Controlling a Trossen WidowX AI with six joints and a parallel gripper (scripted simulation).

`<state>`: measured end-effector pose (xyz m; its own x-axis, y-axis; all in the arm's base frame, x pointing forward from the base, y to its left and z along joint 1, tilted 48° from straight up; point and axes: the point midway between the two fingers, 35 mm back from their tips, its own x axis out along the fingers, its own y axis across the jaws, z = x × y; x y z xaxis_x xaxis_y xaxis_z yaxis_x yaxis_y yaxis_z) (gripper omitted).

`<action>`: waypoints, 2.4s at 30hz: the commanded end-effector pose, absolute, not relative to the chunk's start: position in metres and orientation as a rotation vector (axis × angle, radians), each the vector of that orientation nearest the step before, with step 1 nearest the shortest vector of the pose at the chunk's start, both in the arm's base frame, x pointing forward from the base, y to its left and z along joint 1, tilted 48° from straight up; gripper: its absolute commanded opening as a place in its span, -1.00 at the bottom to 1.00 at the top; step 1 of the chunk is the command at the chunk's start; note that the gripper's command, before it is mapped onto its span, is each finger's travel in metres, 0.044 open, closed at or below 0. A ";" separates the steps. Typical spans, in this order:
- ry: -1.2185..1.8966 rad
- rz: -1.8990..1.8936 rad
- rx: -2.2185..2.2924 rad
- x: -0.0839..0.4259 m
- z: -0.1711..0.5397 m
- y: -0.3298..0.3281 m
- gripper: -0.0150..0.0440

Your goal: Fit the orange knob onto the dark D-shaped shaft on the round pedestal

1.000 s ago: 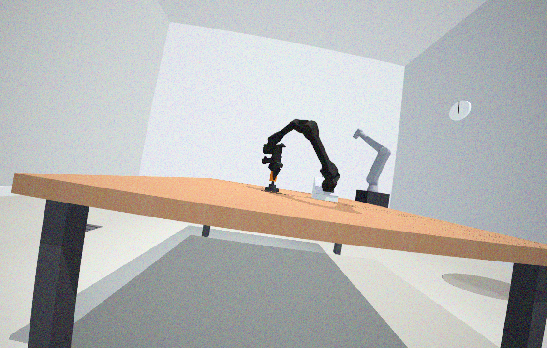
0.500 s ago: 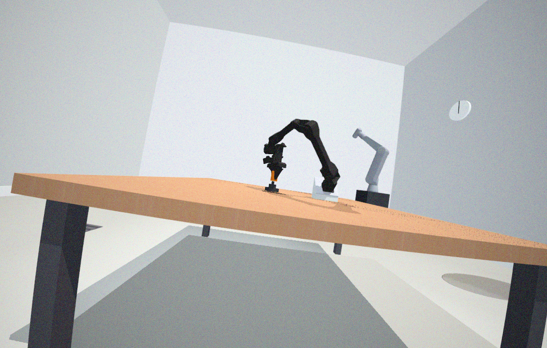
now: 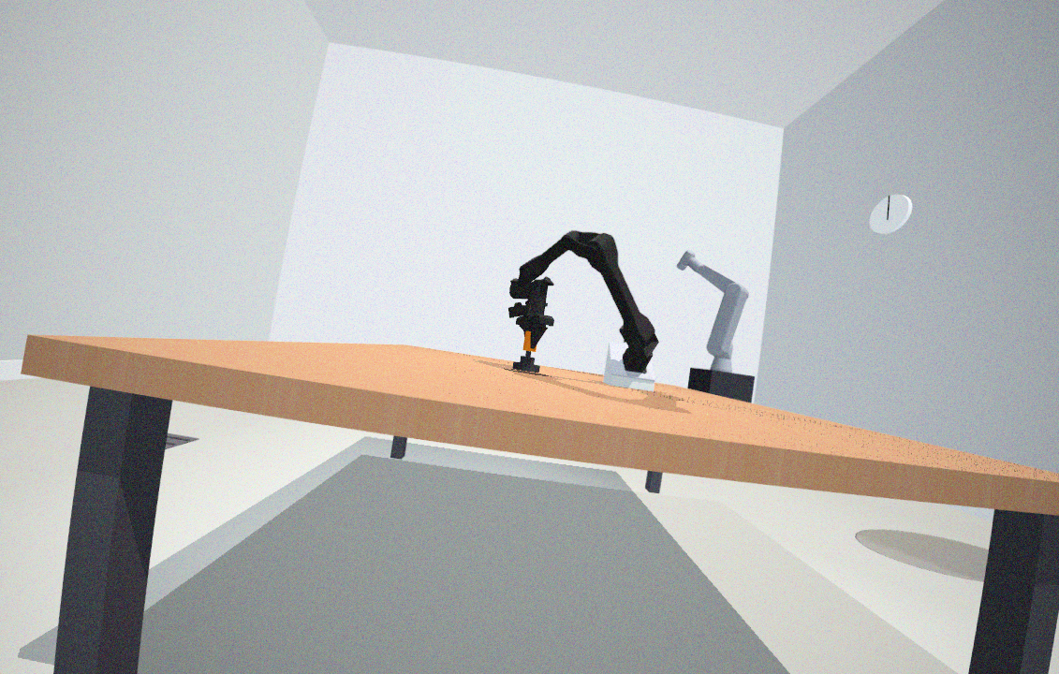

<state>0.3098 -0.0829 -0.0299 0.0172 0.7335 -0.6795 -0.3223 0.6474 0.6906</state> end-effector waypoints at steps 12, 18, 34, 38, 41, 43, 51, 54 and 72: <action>1.310 0.846 0.391 0.311 -0.031 -0.083 -0.49; 1.310 0.846 0.391 0.310 -0.028 -0.085 -0.49; 1.208 0.973 0.225 0.309 -0.030 -0.086 -0.49; 1.208 0.973 0.225 0.310 -0.030 -0.086 -0.49; 1.208 0.973 0.225 0.311 -0.029 -0.085 -0.49; 1.208 0.973 0.225 0.311 -0.029 -0.085 -0.49; 1.208 0.973 0.225 0.310 -0.031 -0.083 -0.49; 1.208 0.973 0.225 0.309 -0.029 -0.085 -0.49; 1.097 1.091 0.059 0.311 -0.031 -0.085 -0.49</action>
<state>0.3103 -0.0847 -0.0296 0.0213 0.7344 -0.6784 -0.6693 0.5145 0.5360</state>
